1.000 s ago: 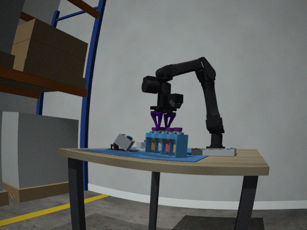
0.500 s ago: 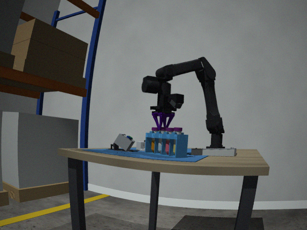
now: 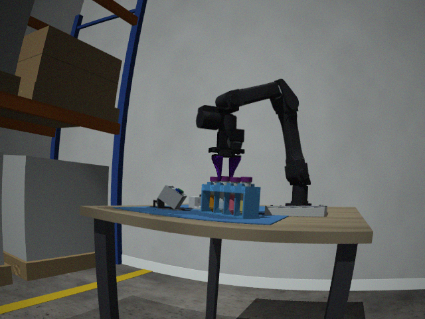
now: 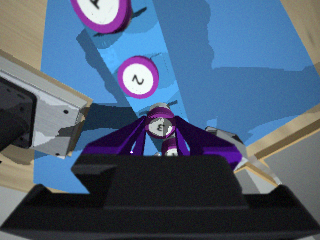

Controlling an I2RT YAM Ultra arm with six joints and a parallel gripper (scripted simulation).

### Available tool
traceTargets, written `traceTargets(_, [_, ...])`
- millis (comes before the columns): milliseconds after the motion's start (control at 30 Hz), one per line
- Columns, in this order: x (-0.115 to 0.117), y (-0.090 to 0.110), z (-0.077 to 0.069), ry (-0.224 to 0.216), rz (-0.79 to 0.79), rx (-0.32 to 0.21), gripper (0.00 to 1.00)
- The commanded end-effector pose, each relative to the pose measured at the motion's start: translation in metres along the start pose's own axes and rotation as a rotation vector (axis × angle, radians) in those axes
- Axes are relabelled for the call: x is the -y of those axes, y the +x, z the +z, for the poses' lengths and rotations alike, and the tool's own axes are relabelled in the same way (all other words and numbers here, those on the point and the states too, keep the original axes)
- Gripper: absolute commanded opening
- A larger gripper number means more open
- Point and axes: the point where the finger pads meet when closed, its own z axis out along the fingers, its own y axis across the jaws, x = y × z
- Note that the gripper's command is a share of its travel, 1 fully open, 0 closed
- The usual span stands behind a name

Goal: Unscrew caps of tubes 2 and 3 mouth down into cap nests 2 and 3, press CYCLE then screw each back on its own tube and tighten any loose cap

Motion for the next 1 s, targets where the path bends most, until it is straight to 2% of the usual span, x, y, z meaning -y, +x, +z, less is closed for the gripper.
traceTargets(0, [0.0014, -0.0004, -0.0048, 0.015, 0.247, 0.007, 0.0])
traceTargets(167, [0.0015, -0.0004, -0.0046, 0.015, 0.497, 0.008, 0.0])
traceTargets(233, [0.0015, -0.0004, -0.0046, 0.015, 0.497, 0.008, 0.0])
traceTargets(733, [0.0015, -0.0003, -0.0042, 0.011, 1.247, 0.014, 0.0])
traceTargets(800, [0.0015, -0.0003, -0.0042, 0.011, 1.247, 0.014, 0.0])
traceTargets(967, [0.0015, -0.0003, -0.004, 0.01, 1.497, 0.016, 0.0])
